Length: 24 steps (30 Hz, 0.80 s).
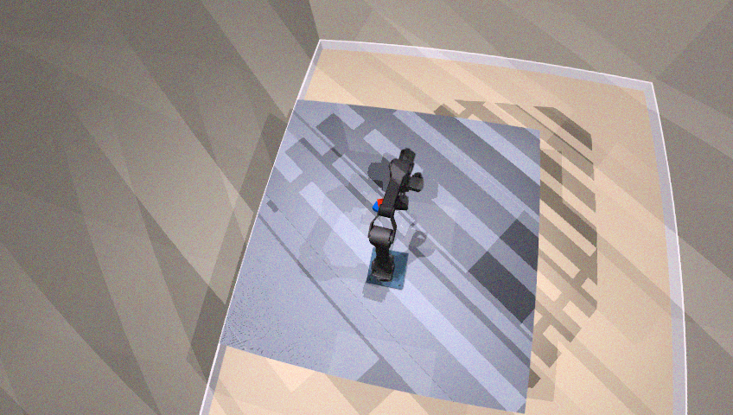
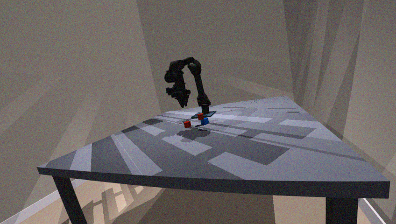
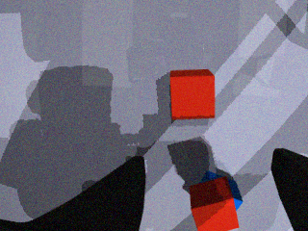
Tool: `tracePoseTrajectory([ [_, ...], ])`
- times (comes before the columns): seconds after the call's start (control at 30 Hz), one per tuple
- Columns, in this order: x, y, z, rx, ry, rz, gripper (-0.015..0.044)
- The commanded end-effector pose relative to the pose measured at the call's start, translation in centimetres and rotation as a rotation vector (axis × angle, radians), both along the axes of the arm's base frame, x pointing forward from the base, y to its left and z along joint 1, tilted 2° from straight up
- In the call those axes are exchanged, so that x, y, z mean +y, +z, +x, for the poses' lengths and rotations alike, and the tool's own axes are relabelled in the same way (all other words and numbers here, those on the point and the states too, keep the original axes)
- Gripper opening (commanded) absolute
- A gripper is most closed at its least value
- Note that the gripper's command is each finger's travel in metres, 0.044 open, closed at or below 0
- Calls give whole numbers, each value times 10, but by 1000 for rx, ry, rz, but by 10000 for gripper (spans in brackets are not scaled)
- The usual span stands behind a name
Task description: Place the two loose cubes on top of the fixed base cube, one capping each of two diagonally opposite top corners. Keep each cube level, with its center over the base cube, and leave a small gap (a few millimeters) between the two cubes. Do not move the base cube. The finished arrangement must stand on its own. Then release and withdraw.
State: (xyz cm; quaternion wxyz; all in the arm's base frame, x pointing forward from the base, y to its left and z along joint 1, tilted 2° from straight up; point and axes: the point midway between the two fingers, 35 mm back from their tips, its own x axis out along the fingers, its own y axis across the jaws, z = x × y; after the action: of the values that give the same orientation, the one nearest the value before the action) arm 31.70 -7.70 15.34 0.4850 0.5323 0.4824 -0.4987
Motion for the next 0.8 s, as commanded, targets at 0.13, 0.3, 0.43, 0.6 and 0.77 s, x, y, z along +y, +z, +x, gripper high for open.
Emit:
tracePoseTrajectory([
  [0.13, -1, -44, 4, 12, 1, 2, 265],
  [0.3, 0, -63, 3, 13, 1, 2, 265],
  [0.43, 0, -65, 3, 13, 1, 2, 265],
  [0.6, 1, -78, 3, 13, 1, 2, 265],
  [0.77, 1, -79, 3, 13, 1, 2, 265],
])
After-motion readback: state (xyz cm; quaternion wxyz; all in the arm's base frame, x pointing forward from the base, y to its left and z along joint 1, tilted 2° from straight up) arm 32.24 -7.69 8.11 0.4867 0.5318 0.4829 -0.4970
